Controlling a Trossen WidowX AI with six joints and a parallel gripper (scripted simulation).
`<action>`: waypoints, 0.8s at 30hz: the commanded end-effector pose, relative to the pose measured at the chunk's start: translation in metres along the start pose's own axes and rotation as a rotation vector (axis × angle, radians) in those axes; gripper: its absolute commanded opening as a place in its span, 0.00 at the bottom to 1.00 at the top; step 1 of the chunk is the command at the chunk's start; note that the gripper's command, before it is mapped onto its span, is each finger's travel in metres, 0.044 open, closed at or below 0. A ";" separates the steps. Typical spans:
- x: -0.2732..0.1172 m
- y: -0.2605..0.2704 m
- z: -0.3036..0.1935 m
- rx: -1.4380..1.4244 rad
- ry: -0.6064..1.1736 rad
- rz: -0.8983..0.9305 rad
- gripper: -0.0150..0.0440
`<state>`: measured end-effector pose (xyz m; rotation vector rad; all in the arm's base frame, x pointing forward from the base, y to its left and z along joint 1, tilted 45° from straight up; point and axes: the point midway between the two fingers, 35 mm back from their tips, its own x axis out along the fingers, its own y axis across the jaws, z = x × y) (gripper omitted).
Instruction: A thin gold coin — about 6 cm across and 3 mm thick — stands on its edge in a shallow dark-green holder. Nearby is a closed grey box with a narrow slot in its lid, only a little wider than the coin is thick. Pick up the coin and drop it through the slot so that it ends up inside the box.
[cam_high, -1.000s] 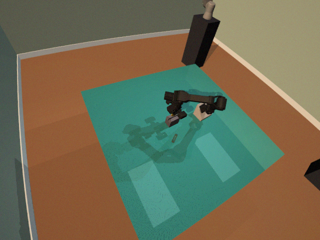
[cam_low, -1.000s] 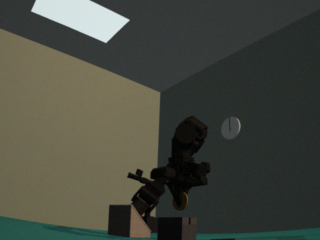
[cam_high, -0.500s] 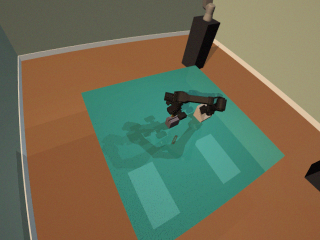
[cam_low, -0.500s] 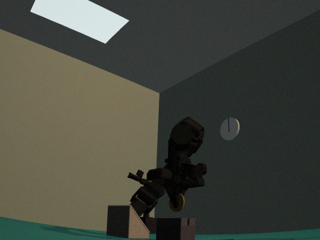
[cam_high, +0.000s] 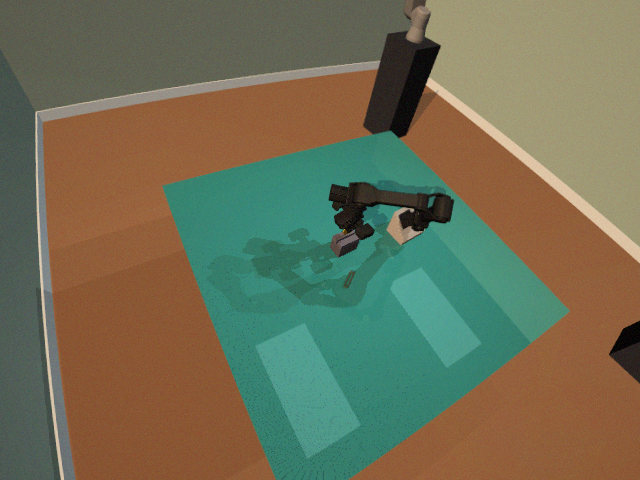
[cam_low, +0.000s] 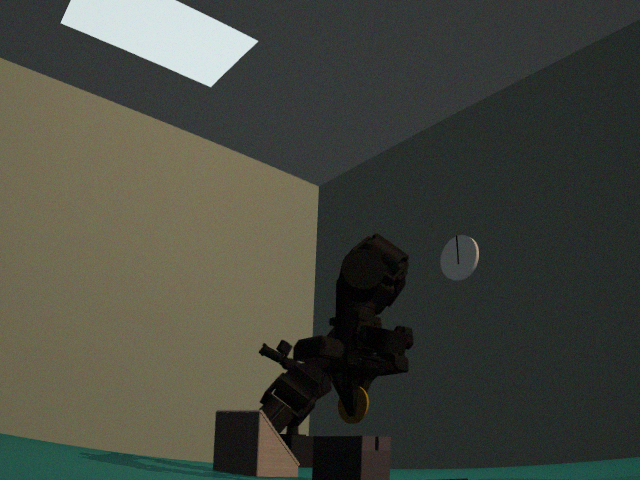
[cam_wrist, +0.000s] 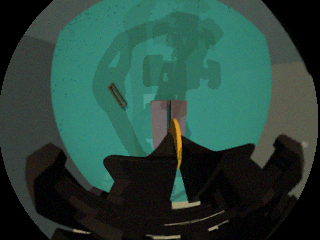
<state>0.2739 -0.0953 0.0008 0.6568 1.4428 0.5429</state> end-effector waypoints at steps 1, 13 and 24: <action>0.002 0.000 0.000 0.000 0.000 0.000 0.25; 0.006 0.002 -0.003 0.010 0.000 0.000 0.25; 0.011 0.001 0.000 0.005 0.000 0.000 0.25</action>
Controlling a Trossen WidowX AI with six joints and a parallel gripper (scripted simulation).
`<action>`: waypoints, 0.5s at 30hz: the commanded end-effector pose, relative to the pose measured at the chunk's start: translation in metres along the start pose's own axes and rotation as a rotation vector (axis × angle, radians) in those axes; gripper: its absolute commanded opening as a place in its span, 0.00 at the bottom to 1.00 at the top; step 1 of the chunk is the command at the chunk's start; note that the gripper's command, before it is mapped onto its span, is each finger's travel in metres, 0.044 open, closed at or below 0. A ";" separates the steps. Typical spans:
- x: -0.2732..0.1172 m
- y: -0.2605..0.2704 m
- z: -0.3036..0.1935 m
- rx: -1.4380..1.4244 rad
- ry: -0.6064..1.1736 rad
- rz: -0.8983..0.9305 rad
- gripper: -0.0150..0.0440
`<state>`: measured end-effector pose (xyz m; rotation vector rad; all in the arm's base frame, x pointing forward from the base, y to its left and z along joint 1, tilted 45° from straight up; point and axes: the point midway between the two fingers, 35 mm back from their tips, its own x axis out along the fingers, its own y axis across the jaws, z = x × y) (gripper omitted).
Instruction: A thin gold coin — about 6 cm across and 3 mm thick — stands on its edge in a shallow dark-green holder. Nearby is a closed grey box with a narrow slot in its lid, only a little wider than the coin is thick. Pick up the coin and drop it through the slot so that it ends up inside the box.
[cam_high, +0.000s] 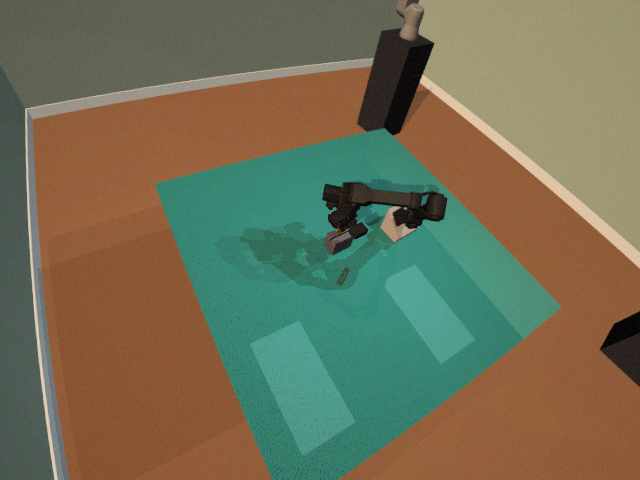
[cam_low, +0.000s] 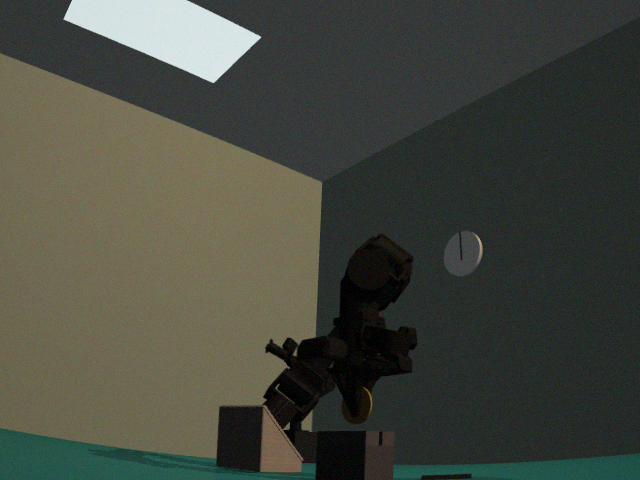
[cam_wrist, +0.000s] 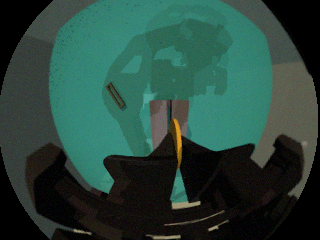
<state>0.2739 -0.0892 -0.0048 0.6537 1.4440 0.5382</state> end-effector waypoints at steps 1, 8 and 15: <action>0.003 0.001 0.000 0.003 0.000 0.005 0.25; 0.006 0.001 -0.001 0.005 0.000 0.005 0.25; 0.008 0.001 -0.002 0.007 0.000 0.005 0.25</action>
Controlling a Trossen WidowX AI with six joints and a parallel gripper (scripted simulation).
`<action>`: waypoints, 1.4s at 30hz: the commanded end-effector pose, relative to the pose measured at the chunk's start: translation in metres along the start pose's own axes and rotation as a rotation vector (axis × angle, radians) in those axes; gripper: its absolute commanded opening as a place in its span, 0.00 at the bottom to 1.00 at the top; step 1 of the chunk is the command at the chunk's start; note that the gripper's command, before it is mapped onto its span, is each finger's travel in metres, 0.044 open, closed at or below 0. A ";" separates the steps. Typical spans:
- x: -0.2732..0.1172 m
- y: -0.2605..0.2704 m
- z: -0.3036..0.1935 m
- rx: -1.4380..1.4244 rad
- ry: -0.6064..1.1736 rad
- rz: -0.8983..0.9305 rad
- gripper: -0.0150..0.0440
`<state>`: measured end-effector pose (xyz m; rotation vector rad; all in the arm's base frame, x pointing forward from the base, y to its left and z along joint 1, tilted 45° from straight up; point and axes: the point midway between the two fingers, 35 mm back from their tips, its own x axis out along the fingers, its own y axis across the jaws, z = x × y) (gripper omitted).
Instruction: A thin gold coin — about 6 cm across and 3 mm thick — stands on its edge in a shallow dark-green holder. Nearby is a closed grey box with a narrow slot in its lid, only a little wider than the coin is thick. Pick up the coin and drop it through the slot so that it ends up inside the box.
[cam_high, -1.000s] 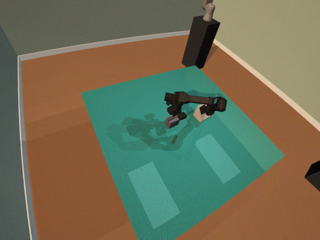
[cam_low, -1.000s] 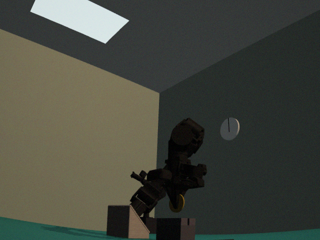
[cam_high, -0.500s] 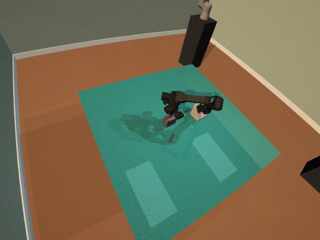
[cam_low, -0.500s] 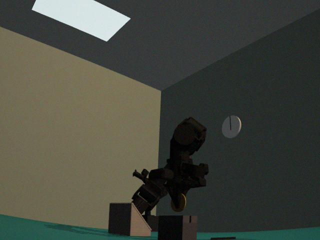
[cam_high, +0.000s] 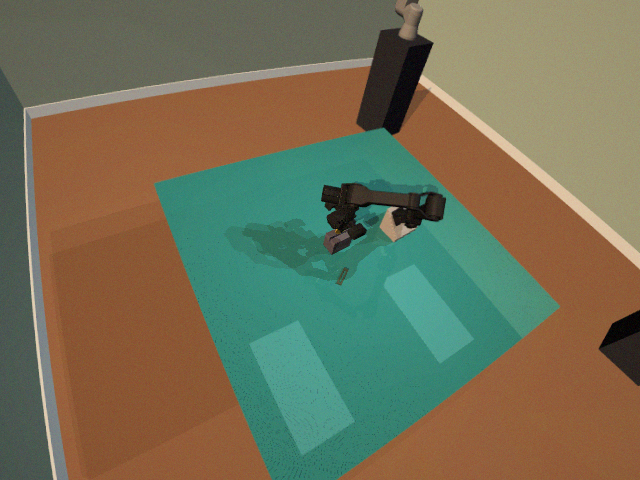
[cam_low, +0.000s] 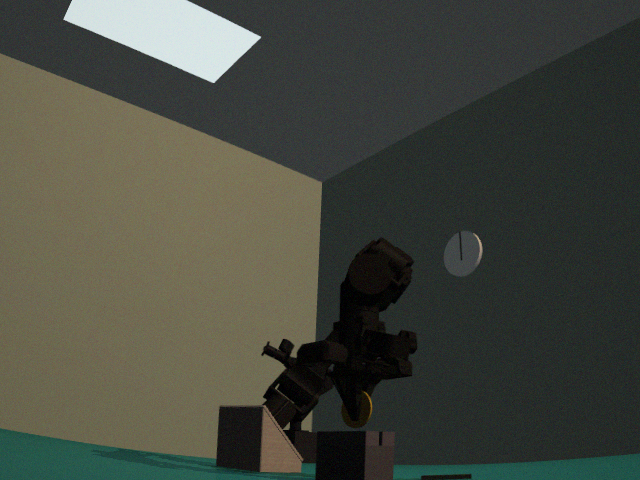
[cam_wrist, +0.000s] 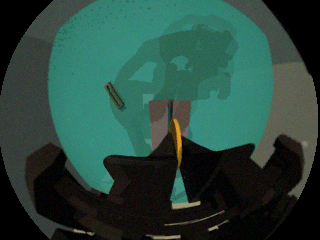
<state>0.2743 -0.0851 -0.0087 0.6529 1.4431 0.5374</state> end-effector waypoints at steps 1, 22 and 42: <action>0.003 0.001 -0.002 0.007 0.001 0.006 0.25; 0.003 0.000 0.000 0.000 0.000 0.001 0.53; -0.058 0.002 -0.004 0.007 0.005 0.008 1.00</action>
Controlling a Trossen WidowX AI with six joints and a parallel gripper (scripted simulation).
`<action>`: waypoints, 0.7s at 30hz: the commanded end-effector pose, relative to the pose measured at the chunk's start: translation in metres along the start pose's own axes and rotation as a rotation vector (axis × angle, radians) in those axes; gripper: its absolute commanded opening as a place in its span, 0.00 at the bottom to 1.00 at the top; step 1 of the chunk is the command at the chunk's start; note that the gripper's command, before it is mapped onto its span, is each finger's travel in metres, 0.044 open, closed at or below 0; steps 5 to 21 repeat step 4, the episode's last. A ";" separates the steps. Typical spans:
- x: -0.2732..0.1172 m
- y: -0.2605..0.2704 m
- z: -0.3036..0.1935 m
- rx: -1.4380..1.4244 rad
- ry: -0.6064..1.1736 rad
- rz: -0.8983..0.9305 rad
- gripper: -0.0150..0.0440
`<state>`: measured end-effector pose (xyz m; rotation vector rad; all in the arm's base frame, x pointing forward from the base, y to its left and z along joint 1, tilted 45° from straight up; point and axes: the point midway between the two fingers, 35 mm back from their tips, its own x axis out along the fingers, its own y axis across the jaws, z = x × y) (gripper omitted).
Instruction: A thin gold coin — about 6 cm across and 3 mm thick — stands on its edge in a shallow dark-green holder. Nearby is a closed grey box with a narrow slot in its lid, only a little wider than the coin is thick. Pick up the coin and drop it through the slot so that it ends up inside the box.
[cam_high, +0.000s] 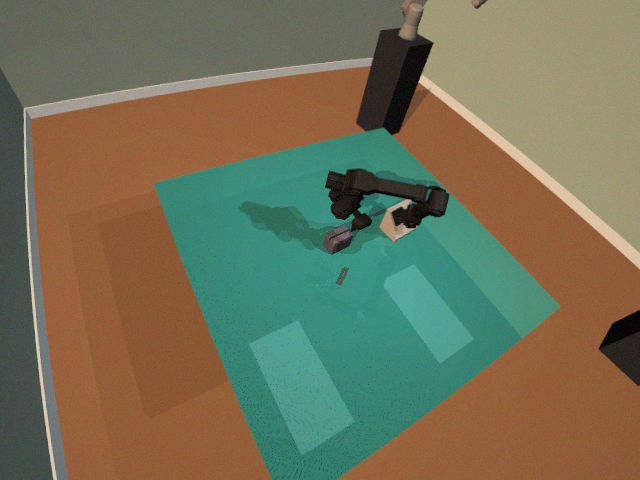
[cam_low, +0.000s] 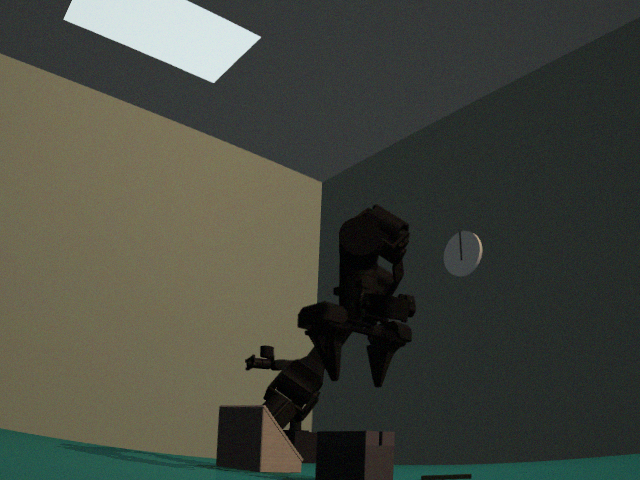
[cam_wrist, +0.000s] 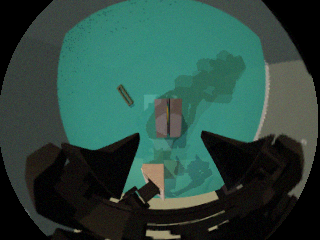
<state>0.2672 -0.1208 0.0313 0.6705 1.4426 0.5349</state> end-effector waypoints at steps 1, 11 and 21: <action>-0.004 0.001 -0.001 -0.006 0.008 -0.001 1.00; -0.004 0.001 -0.001 -0.006 0.008 -0.001 1.00; -0.004 0.001 -0.001 -0.006 0.008 -0.001 1.00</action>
